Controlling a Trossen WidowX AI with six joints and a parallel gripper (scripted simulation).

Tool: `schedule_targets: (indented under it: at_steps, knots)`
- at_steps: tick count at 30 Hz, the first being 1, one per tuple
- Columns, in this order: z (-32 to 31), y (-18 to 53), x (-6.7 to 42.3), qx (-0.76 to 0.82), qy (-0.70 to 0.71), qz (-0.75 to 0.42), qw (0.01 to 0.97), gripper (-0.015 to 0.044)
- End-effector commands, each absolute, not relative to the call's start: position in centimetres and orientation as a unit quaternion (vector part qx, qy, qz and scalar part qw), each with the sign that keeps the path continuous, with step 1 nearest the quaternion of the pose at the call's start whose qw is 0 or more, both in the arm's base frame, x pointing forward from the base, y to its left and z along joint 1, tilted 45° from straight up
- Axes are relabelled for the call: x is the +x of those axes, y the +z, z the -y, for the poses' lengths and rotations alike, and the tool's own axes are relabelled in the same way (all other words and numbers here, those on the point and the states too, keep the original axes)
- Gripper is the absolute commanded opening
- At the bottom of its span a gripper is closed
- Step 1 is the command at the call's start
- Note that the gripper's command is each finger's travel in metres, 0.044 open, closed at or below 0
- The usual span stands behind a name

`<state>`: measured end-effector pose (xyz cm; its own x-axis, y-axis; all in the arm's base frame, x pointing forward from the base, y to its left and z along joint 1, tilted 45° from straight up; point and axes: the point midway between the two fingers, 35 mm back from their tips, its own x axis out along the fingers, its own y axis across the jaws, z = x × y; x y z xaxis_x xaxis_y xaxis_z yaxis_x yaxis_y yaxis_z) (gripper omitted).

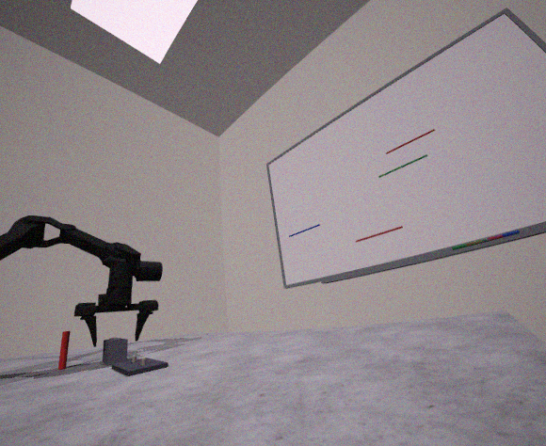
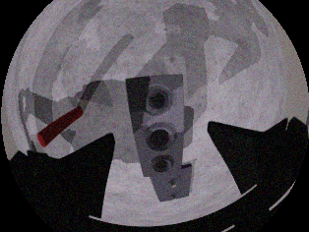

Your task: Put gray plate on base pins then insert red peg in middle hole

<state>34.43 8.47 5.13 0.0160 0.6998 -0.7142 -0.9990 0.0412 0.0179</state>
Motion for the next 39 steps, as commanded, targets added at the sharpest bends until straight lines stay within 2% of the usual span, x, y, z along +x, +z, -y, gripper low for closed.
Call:
schedule_targets:
  at_steps: [1,18,30,39]
  knots:
    - [-9.0,4.6,34.2,-0.257,0.642,-0.287,0.663,0.0440]
    - [-10.8,2.9,34.1,-0.256,0.643,-0.286,0.663,0.0440]
    - [-10.8,2.9,34.1,-0.256,0.643,-0.286,0.663,0.0125]
    - [-10.8,2.9,34.1,-0.256,0.643,-0.286,0.663,0.0065]
